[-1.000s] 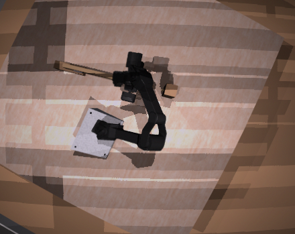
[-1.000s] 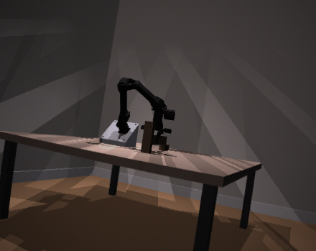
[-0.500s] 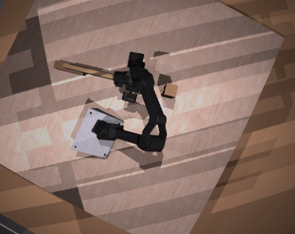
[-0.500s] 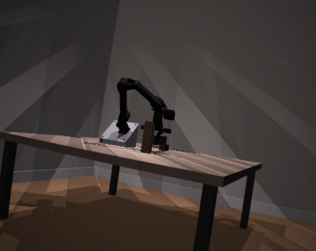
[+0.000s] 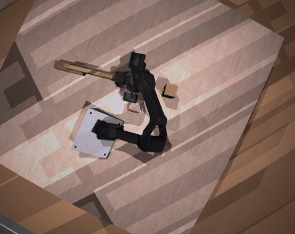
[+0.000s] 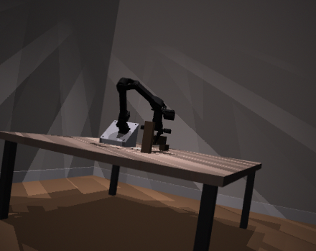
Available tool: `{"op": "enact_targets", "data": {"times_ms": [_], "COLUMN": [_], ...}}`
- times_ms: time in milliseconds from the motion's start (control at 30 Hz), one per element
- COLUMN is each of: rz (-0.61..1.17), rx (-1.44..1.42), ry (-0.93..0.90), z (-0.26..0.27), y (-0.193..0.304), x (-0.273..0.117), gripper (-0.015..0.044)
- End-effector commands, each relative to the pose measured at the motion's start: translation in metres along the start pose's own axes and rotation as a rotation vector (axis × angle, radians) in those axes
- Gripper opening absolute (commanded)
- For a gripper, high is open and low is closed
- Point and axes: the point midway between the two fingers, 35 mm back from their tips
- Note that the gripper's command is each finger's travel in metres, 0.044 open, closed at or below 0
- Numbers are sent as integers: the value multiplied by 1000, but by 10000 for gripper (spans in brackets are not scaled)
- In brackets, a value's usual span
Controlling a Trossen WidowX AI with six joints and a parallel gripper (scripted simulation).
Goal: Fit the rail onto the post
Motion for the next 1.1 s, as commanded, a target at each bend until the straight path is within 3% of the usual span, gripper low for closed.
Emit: {"op": "enact_targets", "data": {"times_ms": [0, 1067], "rz": [2, 2], "rx": [0, 0], "ry": [5, 5], "z": [-1, -1], "y": [2, 12], "x": [-1, -2], "gripper": [0, 0]}}
Point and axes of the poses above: the point midway between the two fingers, 35 mm back from their tips, its own x axis out along the fingers, its own z axis across the jaws, y = z × x, and after that the axes turned 1 degree about x, right-handed
